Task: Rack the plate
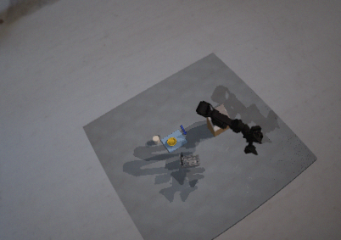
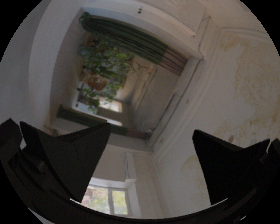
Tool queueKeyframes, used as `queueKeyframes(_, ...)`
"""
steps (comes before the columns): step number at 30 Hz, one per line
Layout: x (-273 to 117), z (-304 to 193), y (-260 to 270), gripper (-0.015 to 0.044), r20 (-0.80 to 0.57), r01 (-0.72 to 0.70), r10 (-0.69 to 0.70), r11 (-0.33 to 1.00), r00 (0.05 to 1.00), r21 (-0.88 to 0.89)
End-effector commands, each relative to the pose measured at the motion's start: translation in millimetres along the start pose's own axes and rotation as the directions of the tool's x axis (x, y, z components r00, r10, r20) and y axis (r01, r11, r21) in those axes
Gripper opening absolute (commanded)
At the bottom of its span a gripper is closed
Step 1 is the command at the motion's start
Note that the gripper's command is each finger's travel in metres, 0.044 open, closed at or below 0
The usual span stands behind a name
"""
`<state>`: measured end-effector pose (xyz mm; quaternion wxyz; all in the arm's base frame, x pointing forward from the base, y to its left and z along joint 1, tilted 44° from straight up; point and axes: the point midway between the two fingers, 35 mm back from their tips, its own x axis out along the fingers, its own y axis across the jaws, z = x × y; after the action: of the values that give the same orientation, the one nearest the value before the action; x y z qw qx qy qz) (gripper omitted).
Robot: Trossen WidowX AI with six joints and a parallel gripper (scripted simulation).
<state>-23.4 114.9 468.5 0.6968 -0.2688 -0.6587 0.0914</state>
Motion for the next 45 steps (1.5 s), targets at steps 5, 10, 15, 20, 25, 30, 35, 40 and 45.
queueKeyframes(5, 3, 5, 4, 0.0400, 0.015, -0.011, 0.011, 1.000, 1.000, -0.020)
queueKeyframes(10, 11, 16, 17, 0.0400, 0.049, -0.041, 0.044, 0.997, 0.998, -0.066)
queueKeyframes(15, 20, 27, 33, 0.0400, 0.085, -0.077, 0.087, 0.990, 0.993, -0.115)
queueKeyframes(20, 29, 36, 51, 0.0400, 0.114, -0.121, 0.140, 0.979, 0.984, -0.162)
queueKeyframes(25, 37, 42, 73, 0.0400, 0.136, -0.171, 0.201, 0.964, 0.970, -0.205)
queueKeyframes(30, 44, 45, 96, 0.0400, 0.149, -0.228, 0.269, 0.942, 0.952, -0.244)
queueKeyframes(35, 47, 37, 113, 0.0400, 0.119, -0.261, 0.305, 0.921, 0.945, -0.290)
queueKeyframes(40, 50, 33, 130, 0.0400, 0.109, -0.301, 0.350, 0.900, 0.931, -0.316)
queueKeyframes(45, 54, 28, 156, 0.0400, 0.103, -0.368, 0.423, 0.865, 0.900, -0.340)
